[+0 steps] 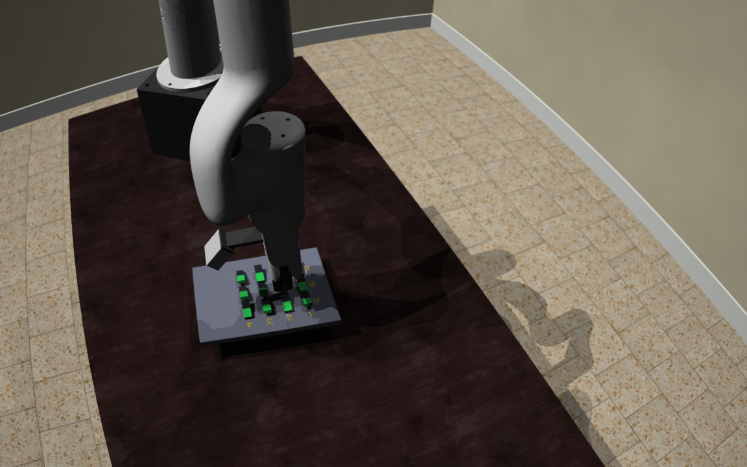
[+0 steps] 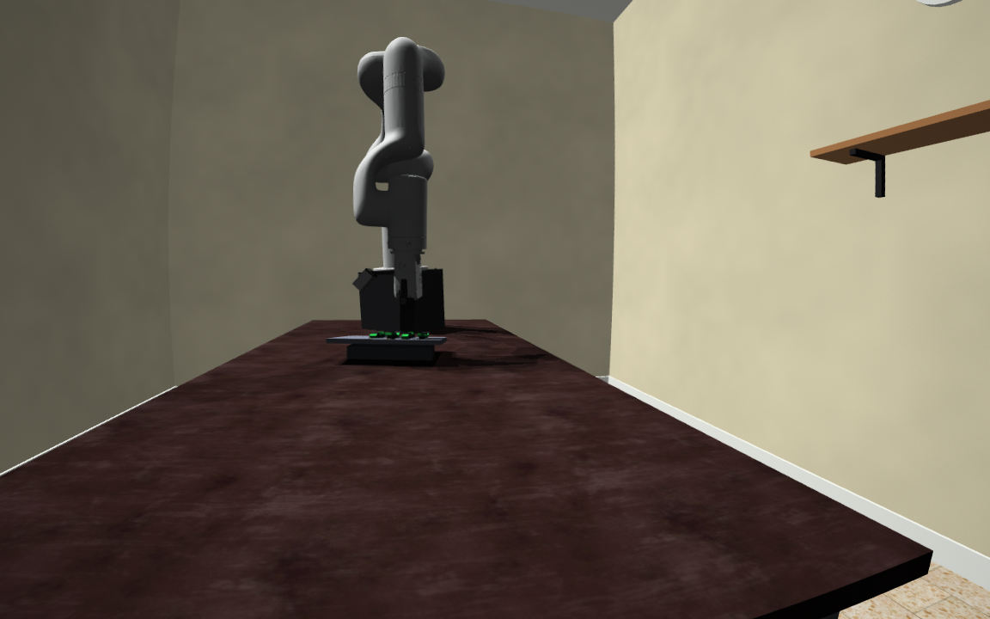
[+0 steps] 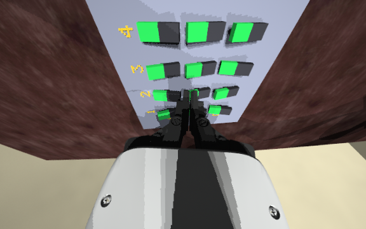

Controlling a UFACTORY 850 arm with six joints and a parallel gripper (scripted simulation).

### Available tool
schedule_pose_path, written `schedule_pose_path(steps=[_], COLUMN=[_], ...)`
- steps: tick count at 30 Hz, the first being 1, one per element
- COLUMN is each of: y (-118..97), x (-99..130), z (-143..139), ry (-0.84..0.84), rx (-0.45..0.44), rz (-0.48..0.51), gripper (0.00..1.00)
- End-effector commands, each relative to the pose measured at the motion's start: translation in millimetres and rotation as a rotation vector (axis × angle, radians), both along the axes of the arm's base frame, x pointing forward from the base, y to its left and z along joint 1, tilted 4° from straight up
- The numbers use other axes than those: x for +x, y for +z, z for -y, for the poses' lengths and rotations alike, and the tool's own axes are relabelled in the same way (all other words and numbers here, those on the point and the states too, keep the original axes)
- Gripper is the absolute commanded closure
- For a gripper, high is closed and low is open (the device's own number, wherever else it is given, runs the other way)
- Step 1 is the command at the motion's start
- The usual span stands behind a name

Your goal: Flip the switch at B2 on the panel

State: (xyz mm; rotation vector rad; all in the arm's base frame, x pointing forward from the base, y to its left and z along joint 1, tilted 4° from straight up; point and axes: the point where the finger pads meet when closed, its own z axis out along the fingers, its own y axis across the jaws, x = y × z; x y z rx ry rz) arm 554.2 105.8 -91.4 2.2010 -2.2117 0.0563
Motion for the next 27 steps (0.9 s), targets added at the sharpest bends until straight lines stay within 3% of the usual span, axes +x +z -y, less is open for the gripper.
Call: schedule_pose_path(steps=[1,27], y=[-1.7,-7.5], x=[1.4,1.5], z=[-0.2,0.0], ry=[0.0,0.0], rx=[0.0,0.0], rz=[0.003,0.003], gripper=[1.0,1.0])
